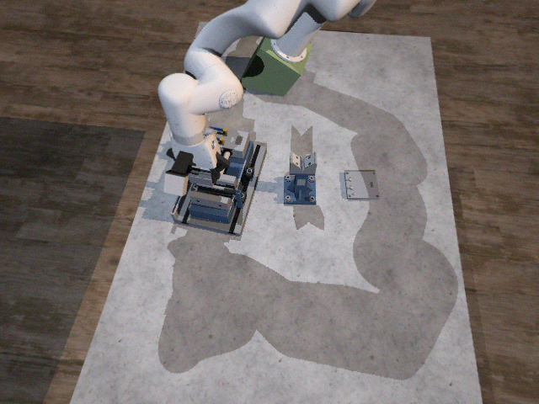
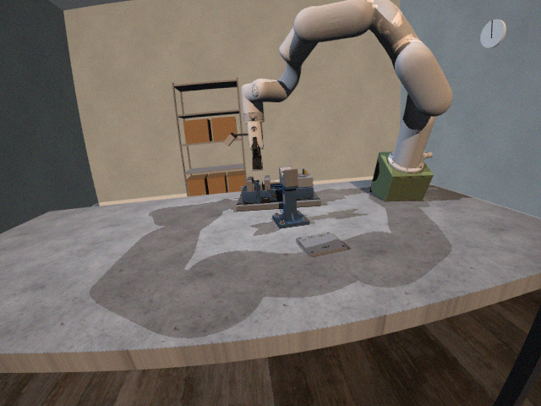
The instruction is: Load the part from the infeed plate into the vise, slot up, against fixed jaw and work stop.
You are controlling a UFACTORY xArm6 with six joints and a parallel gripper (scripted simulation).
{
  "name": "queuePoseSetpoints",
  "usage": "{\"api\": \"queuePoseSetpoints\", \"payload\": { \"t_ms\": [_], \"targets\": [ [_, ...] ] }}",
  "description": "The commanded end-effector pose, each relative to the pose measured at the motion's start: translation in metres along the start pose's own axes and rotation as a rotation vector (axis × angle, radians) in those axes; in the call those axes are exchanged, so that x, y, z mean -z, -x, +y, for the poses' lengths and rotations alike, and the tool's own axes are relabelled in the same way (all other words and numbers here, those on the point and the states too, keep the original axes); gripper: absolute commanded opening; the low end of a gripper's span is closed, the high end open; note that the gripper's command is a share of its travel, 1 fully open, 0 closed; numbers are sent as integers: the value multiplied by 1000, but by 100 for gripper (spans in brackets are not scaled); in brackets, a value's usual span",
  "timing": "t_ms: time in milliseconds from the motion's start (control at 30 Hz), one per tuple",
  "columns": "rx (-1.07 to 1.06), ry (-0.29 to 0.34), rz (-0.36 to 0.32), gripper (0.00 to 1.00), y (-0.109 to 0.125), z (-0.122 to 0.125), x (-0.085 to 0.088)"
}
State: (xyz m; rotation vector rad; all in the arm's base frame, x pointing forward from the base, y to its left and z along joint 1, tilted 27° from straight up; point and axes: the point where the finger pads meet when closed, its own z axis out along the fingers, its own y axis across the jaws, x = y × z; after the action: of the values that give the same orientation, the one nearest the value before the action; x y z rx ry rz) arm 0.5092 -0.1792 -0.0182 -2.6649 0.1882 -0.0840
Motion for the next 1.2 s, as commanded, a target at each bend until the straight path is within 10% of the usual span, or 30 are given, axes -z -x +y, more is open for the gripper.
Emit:
{"api": "queuePoseSetpoints", "payload": {
  "t_ms": [0,1167],
  "targets": [
    [1,2,4,0,-2,0,2],
    [1,2,4,0,-2,0,-2]
  ]
}}
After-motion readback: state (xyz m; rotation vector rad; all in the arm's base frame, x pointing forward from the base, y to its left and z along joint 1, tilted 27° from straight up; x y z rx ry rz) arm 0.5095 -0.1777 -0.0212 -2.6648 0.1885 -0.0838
